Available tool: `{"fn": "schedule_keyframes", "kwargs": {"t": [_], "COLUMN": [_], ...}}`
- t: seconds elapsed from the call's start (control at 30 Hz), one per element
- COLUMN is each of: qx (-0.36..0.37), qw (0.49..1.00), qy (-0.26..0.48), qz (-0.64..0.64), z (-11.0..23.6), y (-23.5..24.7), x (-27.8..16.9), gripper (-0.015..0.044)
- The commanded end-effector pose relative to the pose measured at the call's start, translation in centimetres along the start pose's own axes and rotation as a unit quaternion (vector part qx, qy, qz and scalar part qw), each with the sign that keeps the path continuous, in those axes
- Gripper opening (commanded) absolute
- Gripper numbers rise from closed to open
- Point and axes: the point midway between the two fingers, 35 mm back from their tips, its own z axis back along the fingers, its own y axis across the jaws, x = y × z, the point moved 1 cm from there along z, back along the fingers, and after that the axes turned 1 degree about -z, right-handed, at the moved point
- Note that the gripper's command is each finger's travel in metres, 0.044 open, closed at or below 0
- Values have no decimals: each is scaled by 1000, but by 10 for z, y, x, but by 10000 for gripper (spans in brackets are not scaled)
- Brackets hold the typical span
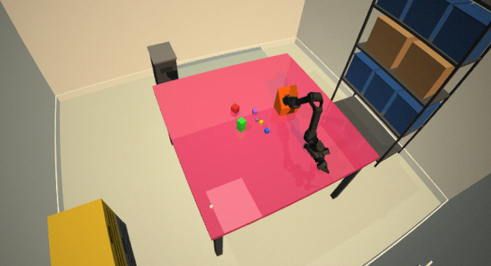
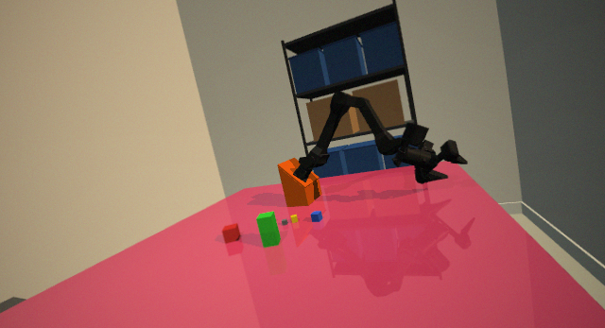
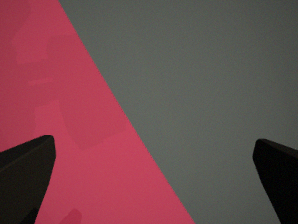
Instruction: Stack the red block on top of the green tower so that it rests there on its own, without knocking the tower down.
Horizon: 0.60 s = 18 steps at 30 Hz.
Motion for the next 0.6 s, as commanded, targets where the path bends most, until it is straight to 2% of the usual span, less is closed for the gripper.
{"fn": "schedule_keyframes", "kwargs": {"t": [0.0, 0.27, 0.57], "qx": [-8, -29, -56], "qw": [998, 979, 935], "qy": [64, 195, 337], "qz": [-16, -50, -98], "z": [13, 59, 135], "y": [-14, -40, -62], "x": [-40, -118, -195], "gripper": [440, 440, 440]}}
